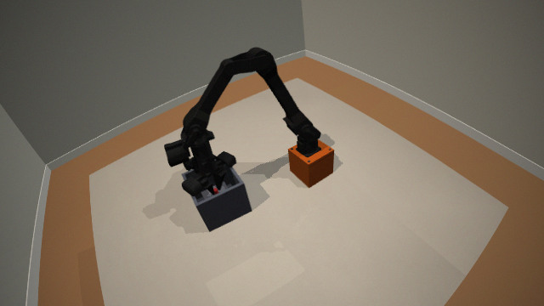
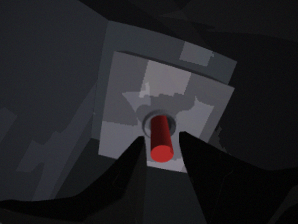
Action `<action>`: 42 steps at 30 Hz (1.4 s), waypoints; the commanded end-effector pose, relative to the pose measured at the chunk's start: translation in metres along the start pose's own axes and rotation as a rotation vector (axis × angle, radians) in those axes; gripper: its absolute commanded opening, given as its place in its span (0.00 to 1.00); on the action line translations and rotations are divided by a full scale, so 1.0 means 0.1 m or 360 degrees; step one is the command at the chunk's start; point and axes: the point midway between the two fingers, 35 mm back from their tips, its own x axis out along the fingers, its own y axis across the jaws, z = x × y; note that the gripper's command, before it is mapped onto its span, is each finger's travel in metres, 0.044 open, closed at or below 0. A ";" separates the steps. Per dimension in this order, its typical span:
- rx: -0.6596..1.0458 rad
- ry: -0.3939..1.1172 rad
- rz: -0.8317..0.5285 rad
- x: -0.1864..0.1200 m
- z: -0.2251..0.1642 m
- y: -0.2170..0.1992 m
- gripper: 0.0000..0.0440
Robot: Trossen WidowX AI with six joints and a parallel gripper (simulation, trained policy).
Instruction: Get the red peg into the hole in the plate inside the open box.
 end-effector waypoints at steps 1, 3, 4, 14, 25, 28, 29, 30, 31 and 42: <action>0.0002 0.0061 0.0028 -0.04 0.02 0.05 0.33; 0.0011 0.0102 0.0049 -0.08 0.03 0.07 0.32; 0.0016 0.0125 0.0058 -0.09 0.04 0.08 0.30; 0.0036 0.0294 0.0138 -0.26 0.10 0.15 0.33; 0.0061 0.0381 0.0295 -0.53 0.26 0.27 0.39; 0.0065 0.0387 0.0346 -0.61 0.32 0.30 0.40; 0.0066 0.0388 0.0364 -0.64 0.34 0.32 0.41; 0.0067 0.0388 0.0383 -0.68 0.36 0.33 0.41; 0.0067 0.0387 0.0402 -0.71 0.39 0.35 0.41; 0.0026 0.0341 0.0658 -1.21 0.68 0.53 0.45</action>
